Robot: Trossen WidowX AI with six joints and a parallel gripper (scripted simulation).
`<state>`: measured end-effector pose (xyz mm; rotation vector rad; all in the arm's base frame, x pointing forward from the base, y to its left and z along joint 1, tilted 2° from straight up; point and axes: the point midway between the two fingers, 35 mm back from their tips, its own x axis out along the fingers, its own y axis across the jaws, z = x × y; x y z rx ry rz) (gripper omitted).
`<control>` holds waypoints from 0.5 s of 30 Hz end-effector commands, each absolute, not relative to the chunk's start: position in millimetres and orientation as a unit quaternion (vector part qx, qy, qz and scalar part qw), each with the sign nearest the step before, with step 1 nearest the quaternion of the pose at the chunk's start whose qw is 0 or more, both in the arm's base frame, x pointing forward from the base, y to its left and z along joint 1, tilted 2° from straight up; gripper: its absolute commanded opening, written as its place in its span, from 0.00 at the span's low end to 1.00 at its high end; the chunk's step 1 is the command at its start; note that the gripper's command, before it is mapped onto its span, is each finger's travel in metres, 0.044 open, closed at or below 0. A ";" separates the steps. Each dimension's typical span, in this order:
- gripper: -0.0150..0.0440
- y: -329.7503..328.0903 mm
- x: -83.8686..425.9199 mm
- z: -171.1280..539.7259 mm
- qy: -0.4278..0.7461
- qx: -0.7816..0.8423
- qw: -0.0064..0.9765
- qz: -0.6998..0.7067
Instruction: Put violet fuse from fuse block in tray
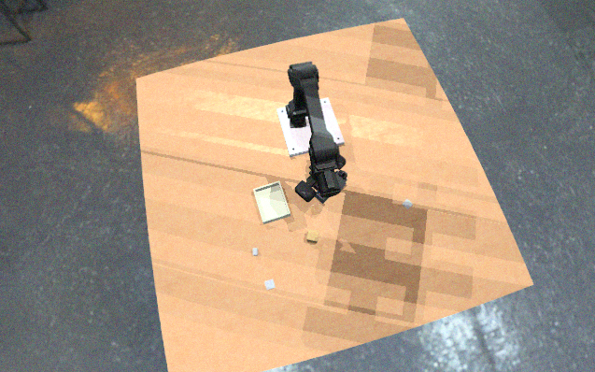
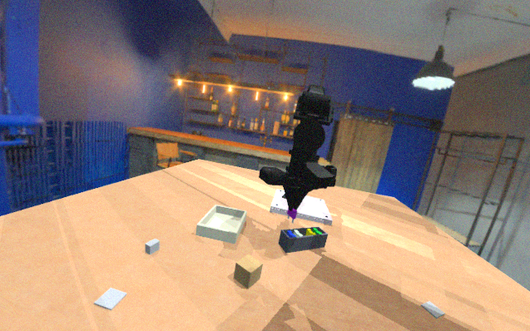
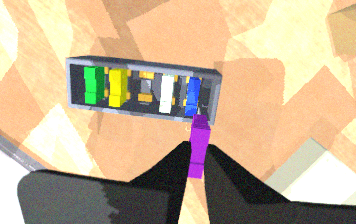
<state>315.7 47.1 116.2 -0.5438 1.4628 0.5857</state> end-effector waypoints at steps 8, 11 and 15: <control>0.25 -15.6 332.9 114.0 0.652 -0.246 0.669 0.258; 0.25 -33.4 335.3 113.6 0.652 -0.247 0.669 0.257; 0.25 -57.6 336.9 113.0 0.653 -0.247 0.669 0.256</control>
